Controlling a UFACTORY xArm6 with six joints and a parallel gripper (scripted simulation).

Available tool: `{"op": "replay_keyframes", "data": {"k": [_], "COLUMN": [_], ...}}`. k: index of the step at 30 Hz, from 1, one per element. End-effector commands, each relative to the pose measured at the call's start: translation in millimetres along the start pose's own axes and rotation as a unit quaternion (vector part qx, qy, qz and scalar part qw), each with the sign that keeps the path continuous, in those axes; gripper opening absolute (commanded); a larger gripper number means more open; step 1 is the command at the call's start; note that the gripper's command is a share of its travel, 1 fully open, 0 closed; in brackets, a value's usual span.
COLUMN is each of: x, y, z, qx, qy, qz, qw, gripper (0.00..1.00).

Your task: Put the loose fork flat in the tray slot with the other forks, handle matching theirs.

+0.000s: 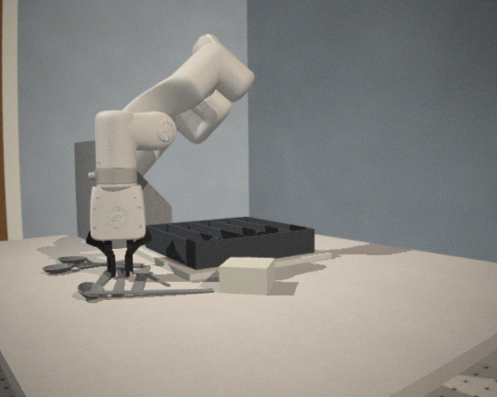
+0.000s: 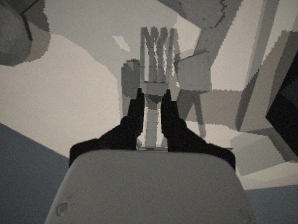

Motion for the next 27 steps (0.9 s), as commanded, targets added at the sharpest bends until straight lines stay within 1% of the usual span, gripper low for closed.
{"op": "replay_keyframes", "data": {"k": [1, 5, 11, 20, 22, 27], "x": [4.1, 6.3, 18.1, 48.9, 48.9, 70.3], "y": [1.5, 1.5, 1.4, 1.3, 1.3, 1.2], "z": [0.4, 0.4, 0.4, 0.4, 0.4, 0.4], "qx": [0.001, 0.001, 0.001, 0.001, 0.001, 0.001], "qy": [0.000, 0.000, 0.000, 0.000, 0.000, 0.000], "qz": [-0.002, -0.002, -0.002, -0.002, -0.002, -0.002], "qw": [1.000, 1.000, 1.000, 1.000, 1.000, 1.000], "gripper": [0.05, 0.05, 0.05, 0.05, 0.05, 0.05]}}
Point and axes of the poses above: the point where the finger pads meet when closed, its own x axis back along the fingers, its own z axis across the jaws, y = z × x, the point moved 9 cm from there along x, back along the fingers
